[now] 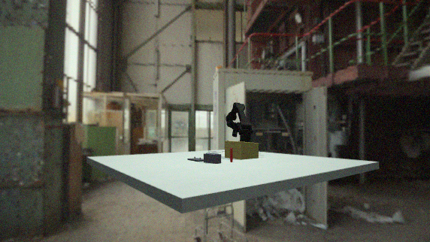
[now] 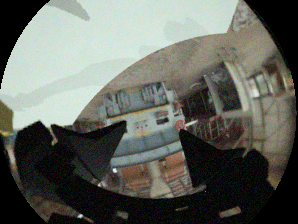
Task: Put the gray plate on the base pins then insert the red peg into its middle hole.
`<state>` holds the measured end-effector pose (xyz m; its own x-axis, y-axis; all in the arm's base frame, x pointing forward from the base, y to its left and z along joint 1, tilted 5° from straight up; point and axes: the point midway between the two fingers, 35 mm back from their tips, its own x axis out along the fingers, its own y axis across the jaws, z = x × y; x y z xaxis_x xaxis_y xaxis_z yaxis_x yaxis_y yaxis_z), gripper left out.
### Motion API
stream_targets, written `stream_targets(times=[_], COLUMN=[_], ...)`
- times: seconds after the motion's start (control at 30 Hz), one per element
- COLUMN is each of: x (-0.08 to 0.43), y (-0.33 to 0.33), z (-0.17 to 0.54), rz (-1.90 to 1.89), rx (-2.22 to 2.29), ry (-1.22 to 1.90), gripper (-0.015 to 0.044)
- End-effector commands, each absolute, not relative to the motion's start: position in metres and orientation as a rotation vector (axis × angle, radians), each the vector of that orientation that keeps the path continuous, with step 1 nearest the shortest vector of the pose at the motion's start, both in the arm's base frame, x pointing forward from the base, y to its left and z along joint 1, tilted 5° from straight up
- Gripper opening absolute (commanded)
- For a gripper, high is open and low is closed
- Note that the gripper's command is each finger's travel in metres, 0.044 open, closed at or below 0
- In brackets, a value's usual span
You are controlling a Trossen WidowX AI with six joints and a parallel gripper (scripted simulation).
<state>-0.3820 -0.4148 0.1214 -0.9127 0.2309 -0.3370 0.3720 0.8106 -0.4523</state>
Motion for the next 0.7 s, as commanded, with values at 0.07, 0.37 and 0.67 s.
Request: stream_targets(times=[0.07, 0.37, 0.67], x=[-0.379, -0.311, -0.15], y=[-0.417, -0.462, -0.521], z=[0.12, 0.106, 0.092], rz=[-0.78, -1.014, -1.228], rx=[0.455, 0.304, 0.1], ry=[2.72, 2.542, 2.175], gripper=[0.044, 0.044, 0.044])
